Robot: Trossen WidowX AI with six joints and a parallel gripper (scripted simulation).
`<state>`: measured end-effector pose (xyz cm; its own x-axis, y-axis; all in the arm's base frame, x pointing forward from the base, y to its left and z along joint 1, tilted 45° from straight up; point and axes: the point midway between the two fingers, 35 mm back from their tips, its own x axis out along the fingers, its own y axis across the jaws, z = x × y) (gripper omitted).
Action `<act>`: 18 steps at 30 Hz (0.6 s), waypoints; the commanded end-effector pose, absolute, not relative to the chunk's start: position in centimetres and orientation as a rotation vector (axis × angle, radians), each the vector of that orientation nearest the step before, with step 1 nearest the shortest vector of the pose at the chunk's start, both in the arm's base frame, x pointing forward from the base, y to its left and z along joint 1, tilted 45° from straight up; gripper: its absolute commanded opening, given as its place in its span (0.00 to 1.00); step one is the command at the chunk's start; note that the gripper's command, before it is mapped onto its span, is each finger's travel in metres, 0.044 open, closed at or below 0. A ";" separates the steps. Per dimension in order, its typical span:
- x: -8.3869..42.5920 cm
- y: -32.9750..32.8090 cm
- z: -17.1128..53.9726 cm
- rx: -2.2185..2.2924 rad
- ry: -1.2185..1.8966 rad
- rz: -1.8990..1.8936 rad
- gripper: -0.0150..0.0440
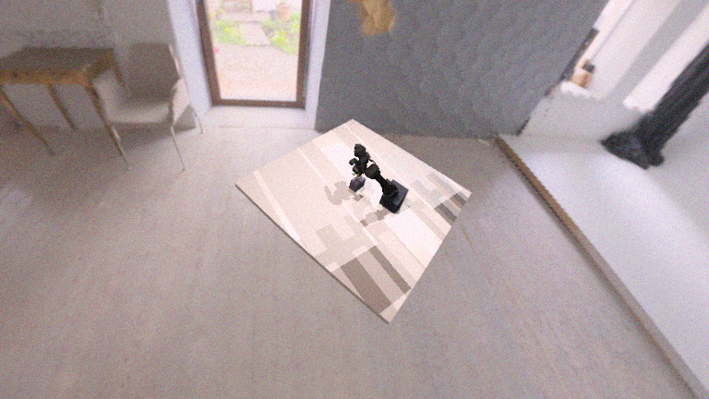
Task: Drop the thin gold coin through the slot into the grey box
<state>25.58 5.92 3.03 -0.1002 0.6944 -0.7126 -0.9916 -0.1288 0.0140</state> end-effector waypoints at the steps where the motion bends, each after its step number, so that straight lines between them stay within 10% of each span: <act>1: 25.7 5.9 3.0 -0.663 0.599 1.605 0.25; 18: 25.4 6.1 3.2 -0.663 0.601 1.606 0.25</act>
<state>25.36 6.08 3.17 -0.1013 0.6935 -0.7133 -0.9915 -0.1293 0.0151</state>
